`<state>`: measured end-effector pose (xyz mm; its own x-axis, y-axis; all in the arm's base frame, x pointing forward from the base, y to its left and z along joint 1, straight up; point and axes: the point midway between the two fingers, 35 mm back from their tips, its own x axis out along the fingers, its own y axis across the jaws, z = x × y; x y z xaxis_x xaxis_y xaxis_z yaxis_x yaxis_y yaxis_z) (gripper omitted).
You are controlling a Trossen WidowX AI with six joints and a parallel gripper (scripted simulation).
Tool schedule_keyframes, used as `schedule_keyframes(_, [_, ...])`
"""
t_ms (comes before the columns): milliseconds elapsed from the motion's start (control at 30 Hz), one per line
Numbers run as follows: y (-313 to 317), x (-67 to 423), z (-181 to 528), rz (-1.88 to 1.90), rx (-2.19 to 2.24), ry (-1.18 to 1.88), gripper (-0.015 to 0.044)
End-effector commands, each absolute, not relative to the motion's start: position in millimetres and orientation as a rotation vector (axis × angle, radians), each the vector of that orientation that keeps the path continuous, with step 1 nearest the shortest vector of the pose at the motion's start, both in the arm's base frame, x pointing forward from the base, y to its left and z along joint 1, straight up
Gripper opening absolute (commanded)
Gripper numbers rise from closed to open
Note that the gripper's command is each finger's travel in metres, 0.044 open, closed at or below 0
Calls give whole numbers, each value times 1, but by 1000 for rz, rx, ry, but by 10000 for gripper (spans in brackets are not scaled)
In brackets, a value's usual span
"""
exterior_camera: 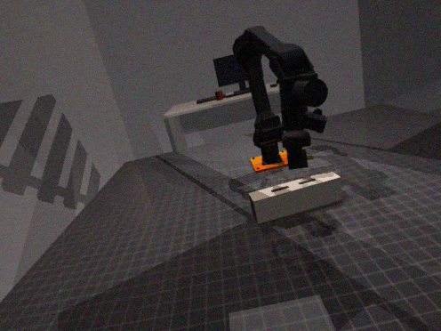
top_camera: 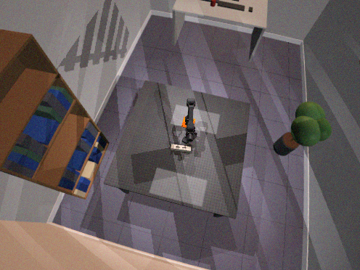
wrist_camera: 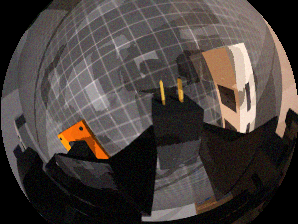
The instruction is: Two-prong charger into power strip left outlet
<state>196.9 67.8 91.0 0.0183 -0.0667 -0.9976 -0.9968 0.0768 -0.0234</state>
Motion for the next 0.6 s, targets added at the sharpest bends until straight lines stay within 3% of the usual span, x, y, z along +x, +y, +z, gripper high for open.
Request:
schedule_keyframes(0, [67, 196, 88, 1066, -1159, 1304, 0])
schedule_keyframes(567, [60, 196, 78, 856, -928, 1416, 0])
